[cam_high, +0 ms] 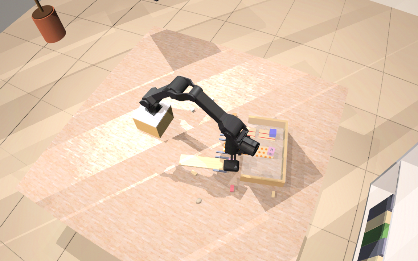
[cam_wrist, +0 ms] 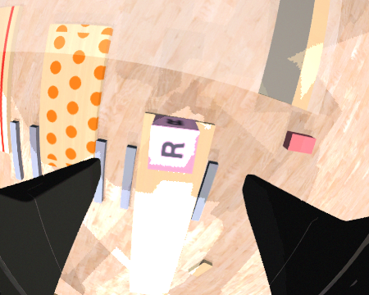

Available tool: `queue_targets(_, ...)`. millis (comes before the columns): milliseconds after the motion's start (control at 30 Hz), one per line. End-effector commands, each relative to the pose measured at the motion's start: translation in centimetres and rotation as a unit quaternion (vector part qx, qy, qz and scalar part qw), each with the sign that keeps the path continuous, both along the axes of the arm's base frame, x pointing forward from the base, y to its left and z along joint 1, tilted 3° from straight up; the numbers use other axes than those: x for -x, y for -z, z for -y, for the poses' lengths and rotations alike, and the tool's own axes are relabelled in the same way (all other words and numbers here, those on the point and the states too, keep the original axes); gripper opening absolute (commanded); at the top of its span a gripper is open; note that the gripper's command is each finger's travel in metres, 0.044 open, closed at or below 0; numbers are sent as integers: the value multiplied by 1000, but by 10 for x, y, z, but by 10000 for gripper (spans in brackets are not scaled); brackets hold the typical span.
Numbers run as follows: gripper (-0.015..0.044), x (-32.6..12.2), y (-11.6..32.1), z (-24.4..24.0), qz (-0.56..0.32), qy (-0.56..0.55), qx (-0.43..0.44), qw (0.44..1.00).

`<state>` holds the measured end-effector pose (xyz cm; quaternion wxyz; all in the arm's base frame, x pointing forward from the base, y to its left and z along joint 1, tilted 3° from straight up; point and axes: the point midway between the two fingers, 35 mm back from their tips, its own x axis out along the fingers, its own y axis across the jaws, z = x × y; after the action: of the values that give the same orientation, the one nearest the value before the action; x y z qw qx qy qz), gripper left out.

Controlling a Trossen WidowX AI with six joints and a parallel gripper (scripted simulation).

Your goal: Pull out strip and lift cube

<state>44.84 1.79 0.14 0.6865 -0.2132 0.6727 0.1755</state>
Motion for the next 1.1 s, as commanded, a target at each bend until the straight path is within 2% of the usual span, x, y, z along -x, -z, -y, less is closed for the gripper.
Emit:
queue_targets(0,282,-1,7,0,-3,2,1,1000)
queue_targets(67,250,-2,10,0,-3,2,1,1000)
queue_targets(1067,250,-2,55,2,-3,2,1,1000)
